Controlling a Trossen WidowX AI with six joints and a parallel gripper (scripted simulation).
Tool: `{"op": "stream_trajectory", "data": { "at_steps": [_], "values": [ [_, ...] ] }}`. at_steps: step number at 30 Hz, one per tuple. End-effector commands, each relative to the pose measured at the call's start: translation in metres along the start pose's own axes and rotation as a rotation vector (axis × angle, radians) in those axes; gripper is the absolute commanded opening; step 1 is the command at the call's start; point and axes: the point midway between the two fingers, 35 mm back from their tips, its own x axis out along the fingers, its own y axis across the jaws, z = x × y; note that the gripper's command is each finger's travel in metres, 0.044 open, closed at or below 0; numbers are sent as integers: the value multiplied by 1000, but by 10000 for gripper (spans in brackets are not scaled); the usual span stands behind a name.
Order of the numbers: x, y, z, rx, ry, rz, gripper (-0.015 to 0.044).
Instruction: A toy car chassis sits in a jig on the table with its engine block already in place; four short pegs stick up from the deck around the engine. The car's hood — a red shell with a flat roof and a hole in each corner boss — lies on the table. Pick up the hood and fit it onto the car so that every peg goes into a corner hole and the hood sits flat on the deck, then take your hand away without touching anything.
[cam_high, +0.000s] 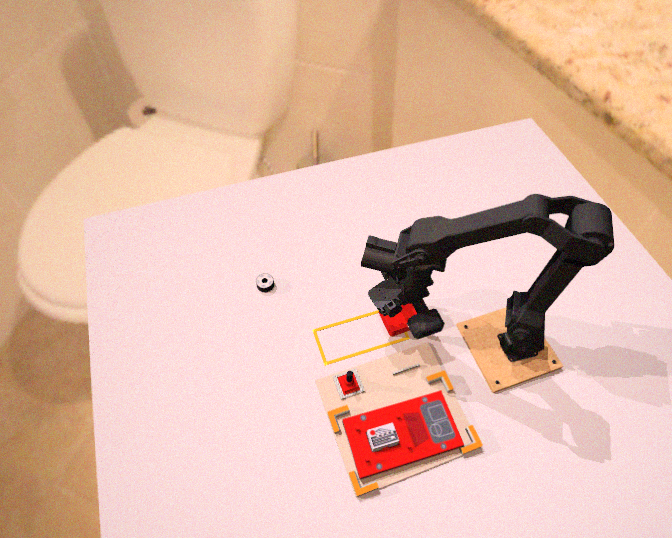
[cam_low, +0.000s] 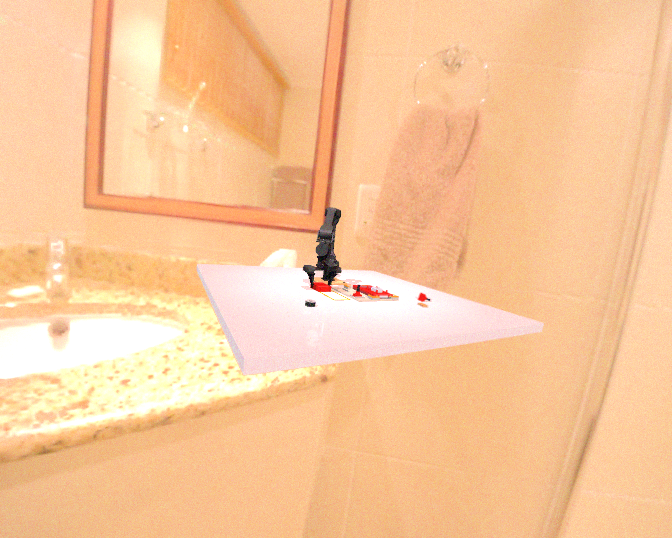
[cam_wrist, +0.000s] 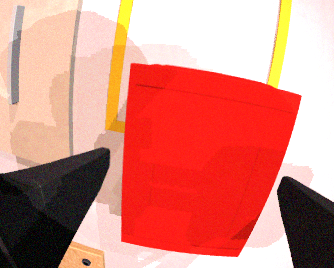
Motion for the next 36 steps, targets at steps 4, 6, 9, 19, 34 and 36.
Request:
{"op": "stream_trajectory", "data": {
  "at_steps": [4,6,9,19,34,36],
  "values": [
    [4,0,-1,-3,5,-2,440],
    [5,0,-1,-3,5,-2,440],
    [7,0,-1,-3,5,-2,440],
    [4,0,0,0,0,0,315],
    [-17,0,0,0,1,1,0],
    [-23,0,0,0,1,1,0]
  ]
}}
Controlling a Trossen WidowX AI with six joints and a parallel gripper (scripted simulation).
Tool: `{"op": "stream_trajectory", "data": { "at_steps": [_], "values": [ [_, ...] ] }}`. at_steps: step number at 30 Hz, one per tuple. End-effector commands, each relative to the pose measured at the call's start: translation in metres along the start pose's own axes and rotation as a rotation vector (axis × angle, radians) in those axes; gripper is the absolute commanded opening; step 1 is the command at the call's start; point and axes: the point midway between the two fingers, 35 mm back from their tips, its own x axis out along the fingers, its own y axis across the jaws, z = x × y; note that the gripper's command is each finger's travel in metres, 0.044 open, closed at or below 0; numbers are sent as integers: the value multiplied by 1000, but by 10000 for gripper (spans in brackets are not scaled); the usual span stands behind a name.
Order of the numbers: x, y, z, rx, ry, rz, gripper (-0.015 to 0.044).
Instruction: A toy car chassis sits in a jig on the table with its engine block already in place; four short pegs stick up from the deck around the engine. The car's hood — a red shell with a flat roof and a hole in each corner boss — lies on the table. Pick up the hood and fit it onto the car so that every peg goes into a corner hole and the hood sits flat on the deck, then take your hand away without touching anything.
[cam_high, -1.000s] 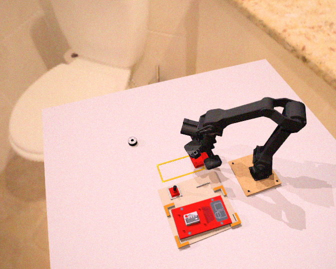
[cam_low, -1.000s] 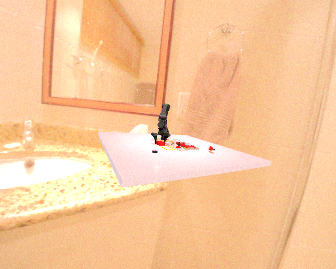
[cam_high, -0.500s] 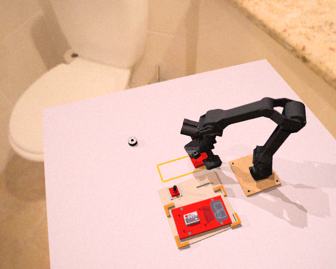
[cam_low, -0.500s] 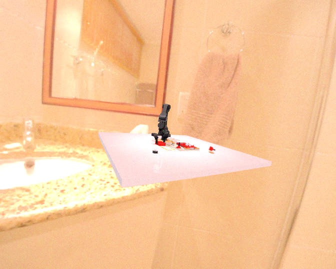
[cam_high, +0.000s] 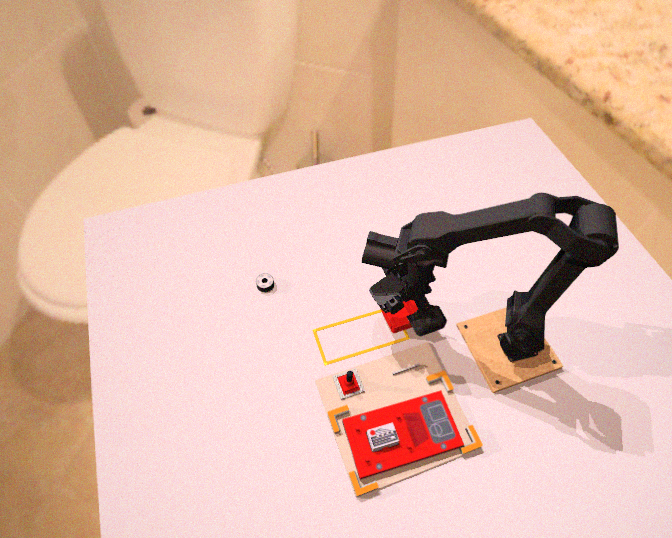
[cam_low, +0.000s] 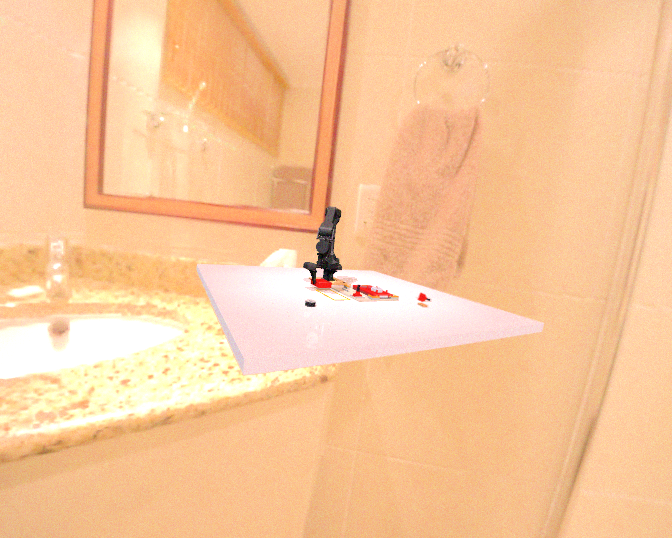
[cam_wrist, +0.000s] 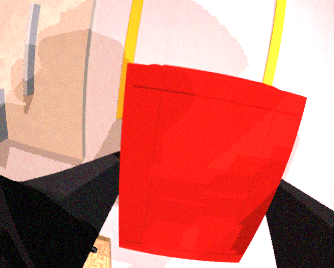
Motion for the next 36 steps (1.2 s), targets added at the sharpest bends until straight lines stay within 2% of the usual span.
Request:
{"op": "stream_trajectory", "data": {
  "at_steps": [1,19,27,36],
  "values": [
    [-13,-1,2,2,-7,-5,0],
    [-76,-1,1,2,-7,-5,0],
    [-77,1,4,-2,-6,-3,0],
    [-79,20,31,-8,-11,3,0]
  ]
}}
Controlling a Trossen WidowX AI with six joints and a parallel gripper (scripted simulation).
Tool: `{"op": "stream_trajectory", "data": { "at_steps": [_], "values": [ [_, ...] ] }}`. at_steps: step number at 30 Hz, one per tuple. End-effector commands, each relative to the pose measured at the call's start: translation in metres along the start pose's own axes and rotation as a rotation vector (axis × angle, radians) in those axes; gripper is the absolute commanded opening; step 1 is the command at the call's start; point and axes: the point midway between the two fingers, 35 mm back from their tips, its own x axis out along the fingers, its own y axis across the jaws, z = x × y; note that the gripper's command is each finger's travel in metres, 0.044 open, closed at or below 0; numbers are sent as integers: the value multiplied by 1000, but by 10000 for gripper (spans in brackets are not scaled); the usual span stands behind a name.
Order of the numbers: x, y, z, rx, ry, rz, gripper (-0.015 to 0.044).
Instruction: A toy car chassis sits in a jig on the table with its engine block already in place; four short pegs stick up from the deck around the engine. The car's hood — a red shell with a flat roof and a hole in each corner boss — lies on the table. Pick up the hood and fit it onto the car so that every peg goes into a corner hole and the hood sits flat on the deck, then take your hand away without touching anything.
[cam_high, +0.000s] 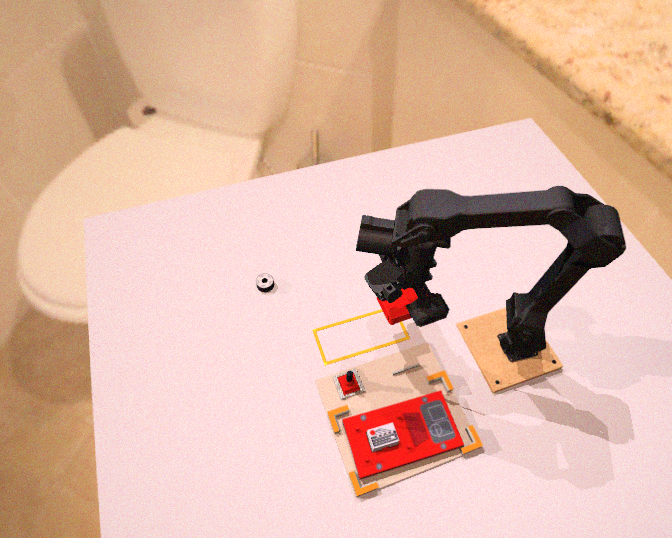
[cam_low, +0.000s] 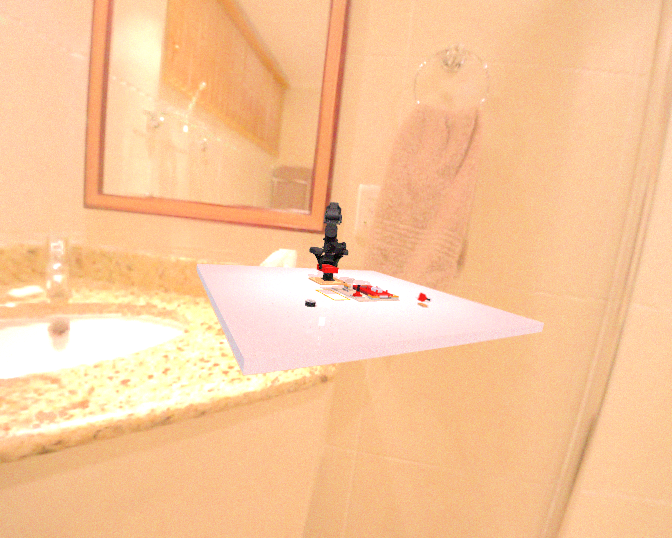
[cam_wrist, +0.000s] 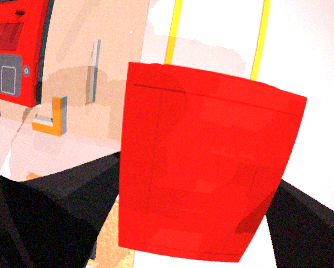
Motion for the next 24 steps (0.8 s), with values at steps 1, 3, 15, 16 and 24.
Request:
{"op": "stream_trajectory", "data": {
  "at_steps": [1,3,15,16,24],
  "values": [
    [-3,8,13,0,-6,-2,0],
    [-3,12,20,2,-6,-3,0],
    [-8,46,56,12,-12,-13,0],
    [-8,49,59,12,-13,-14,0],
    [-9,78,82,22,-14,-10,0]
  ]
}}
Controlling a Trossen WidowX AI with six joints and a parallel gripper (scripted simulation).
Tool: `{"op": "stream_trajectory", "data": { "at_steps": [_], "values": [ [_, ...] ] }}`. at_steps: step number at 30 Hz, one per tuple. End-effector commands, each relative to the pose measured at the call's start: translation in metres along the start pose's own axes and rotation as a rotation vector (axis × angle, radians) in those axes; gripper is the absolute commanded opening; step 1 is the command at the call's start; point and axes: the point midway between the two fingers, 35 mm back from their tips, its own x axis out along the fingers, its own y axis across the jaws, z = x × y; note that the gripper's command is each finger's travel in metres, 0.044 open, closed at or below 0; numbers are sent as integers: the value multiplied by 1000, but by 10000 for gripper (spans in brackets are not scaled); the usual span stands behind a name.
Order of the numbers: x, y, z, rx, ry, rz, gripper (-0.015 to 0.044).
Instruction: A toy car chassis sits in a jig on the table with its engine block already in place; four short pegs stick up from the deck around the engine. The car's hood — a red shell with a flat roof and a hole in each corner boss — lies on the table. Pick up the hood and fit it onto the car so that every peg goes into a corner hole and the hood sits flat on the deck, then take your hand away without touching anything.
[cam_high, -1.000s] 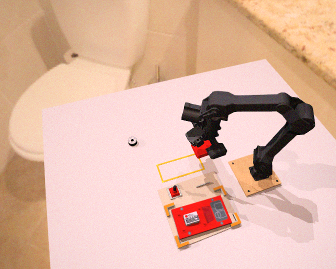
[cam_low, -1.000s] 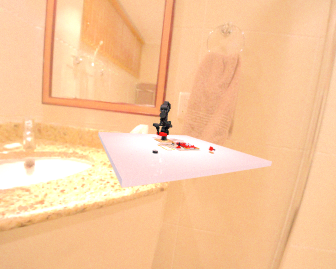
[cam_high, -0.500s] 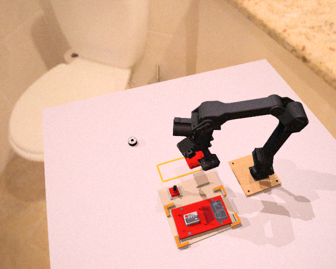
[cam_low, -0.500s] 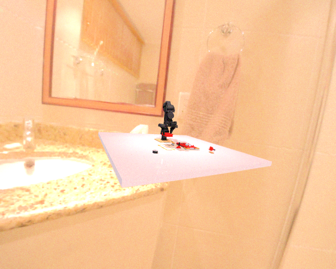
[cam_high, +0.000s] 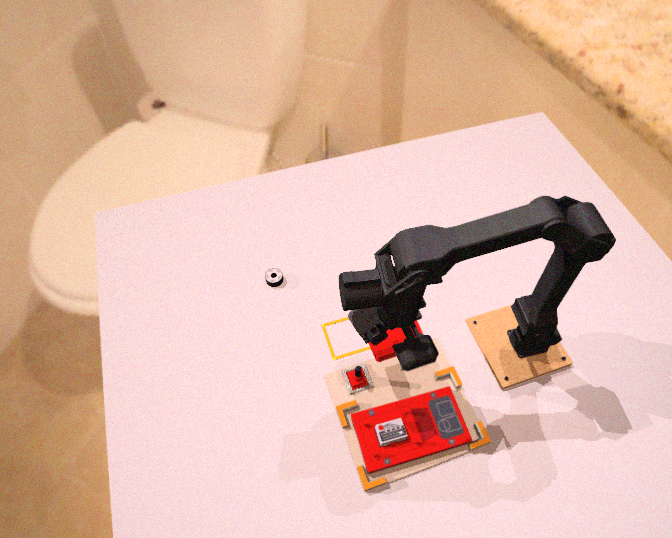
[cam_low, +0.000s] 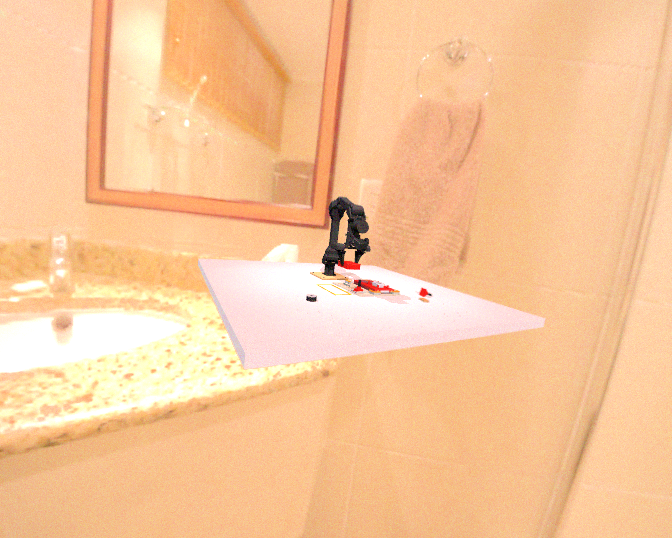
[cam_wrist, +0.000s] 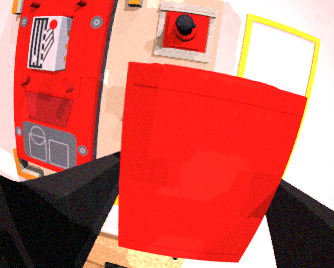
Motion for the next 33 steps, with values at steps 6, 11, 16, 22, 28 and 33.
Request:
{"op": "stream_trajectory", "data": {
  "at_steps": [6,11,16,22,28,33],
  "values": [
    [-1,35,23,11,-1,0,0],
    [0,58,33,18,1,3,0],
    [1,82,43,28,1,6,0],
    [2,113,52,46,-1,10,0],
    [3,141,55,61,-2,13,0],
    [5,142,54,62,-2,13,0]
  ]
}}
